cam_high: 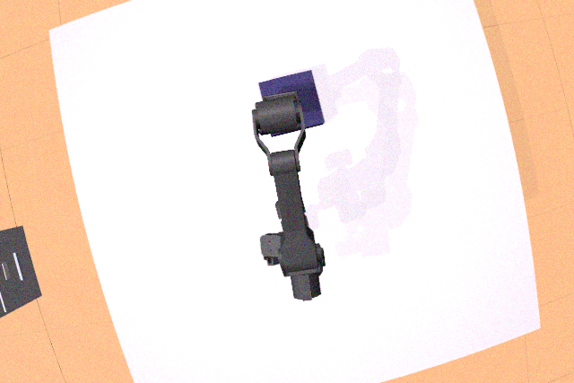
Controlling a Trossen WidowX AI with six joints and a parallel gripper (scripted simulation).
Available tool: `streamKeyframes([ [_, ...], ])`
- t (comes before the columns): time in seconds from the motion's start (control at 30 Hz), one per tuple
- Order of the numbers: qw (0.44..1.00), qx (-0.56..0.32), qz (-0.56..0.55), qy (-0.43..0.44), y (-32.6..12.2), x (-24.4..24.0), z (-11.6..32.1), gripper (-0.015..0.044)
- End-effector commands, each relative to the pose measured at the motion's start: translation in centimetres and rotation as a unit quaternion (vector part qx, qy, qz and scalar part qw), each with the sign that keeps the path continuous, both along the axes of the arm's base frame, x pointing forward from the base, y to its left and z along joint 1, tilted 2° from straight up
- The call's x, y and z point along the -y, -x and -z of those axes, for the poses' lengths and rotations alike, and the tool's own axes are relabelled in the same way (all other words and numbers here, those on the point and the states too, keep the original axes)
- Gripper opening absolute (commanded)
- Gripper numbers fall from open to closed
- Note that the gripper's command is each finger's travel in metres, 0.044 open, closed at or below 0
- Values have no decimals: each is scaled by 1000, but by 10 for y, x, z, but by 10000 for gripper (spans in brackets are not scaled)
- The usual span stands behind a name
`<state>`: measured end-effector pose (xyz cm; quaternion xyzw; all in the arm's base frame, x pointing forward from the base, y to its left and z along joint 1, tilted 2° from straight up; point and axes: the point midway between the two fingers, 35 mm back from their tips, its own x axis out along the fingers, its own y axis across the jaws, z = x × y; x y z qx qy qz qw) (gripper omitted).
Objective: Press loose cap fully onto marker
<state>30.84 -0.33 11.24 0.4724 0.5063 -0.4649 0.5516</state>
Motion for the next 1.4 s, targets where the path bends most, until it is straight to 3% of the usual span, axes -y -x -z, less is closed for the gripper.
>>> streamKeyframes([
  [0.0, 1000, -3, -2, -1, 1, 0, 7, 0],
  [1.2, 1000, -3, -2, -1, 0, 1, 50, 0],
  [1.37, 1000, -3, 0, -1, -1, 1, 49, 131],
])
